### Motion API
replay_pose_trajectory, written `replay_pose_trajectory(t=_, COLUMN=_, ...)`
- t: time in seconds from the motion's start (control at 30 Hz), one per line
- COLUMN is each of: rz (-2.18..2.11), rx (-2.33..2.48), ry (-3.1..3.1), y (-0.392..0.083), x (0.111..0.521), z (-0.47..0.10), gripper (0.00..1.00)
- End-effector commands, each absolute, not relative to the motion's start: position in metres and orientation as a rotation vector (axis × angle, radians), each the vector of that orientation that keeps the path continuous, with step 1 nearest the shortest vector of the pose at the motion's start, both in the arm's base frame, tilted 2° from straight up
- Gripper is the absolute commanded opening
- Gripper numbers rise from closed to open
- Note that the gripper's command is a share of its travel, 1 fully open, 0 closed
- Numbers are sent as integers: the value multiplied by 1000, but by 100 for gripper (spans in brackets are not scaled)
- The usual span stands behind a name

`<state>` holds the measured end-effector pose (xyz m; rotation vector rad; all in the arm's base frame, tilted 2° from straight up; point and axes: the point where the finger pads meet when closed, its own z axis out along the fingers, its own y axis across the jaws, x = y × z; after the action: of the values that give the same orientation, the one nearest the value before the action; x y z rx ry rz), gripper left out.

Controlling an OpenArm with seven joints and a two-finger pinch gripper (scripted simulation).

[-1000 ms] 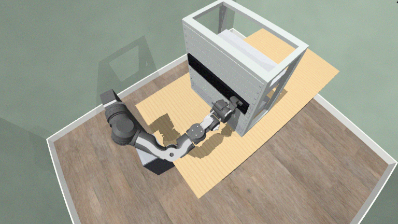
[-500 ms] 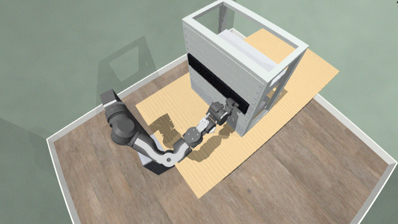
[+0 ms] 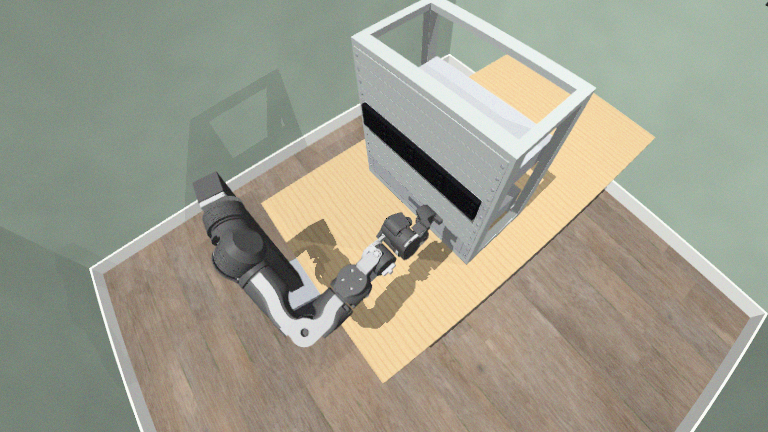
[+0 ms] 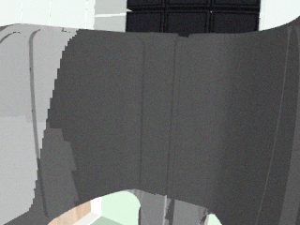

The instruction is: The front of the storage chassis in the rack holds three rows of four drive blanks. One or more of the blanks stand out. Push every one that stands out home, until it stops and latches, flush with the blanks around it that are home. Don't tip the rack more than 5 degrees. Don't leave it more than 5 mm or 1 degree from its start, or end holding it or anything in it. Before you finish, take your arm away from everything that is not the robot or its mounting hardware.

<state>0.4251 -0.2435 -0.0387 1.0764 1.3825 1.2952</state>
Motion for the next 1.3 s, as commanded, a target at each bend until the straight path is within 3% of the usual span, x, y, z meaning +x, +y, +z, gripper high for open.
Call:
replay_pose_trajectory(t=0.0, rz=1315, rx=1082, ry=1361, y=-244, x=422, z=-36, gripper=0)
replay_pose_trajectory(t=1.27, rz=1314, rx=1081, ry=1360, y=-253, x=374, z=-36, gripper=0)
